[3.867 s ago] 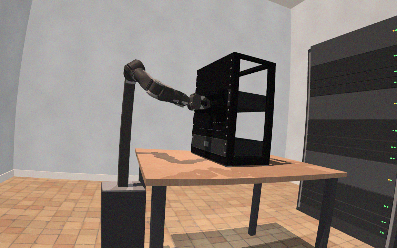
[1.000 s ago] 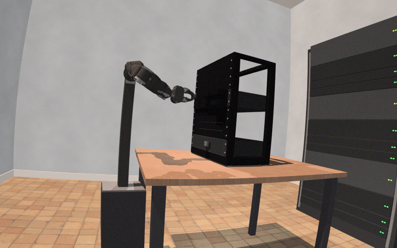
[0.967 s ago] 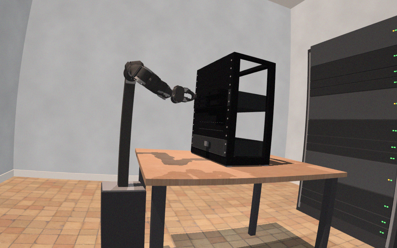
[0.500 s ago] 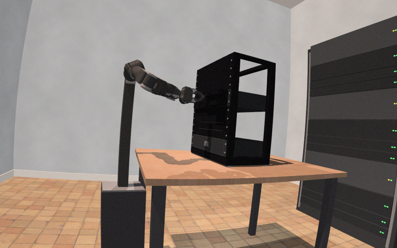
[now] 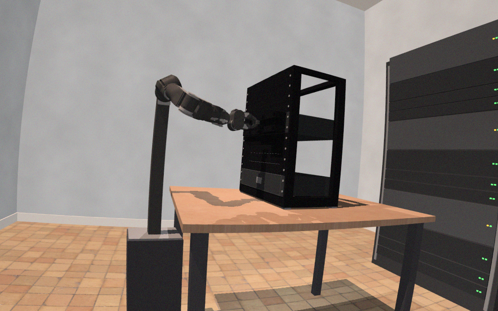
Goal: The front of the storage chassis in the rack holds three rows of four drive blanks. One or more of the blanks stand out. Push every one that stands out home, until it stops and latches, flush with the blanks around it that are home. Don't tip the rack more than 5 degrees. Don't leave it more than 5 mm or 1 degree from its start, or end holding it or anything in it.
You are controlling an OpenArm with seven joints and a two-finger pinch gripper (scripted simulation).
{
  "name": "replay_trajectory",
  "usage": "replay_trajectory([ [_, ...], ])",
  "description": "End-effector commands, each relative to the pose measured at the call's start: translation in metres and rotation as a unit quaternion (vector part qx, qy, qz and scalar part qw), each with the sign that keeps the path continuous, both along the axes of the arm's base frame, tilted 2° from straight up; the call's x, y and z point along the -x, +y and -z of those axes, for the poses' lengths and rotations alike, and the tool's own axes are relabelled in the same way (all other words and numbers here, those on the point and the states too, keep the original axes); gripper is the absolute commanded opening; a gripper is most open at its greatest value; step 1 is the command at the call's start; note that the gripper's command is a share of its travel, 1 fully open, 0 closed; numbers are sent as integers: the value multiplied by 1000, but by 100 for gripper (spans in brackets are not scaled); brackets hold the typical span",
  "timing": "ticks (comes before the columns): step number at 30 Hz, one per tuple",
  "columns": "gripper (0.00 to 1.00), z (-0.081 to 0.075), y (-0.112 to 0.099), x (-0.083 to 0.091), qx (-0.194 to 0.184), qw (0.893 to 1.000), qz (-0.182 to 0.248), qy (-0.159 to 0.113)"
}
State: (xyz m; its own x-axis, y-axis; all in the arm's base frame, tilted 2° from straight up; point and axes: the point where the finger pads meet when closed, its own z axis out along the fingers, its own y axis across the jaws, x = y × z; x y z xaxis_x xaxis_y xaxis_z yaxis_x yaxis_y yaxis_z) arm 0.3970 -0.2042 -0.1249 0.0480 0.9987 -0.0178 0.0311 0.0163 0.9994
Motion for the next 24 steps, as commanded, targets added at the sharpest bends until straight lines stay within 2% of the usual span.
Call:
replay_trajectory([
  [1,0,0,1,0,0,1000,-2,2],
  [24,0,4,4,0,0,1000,-2,2],
])
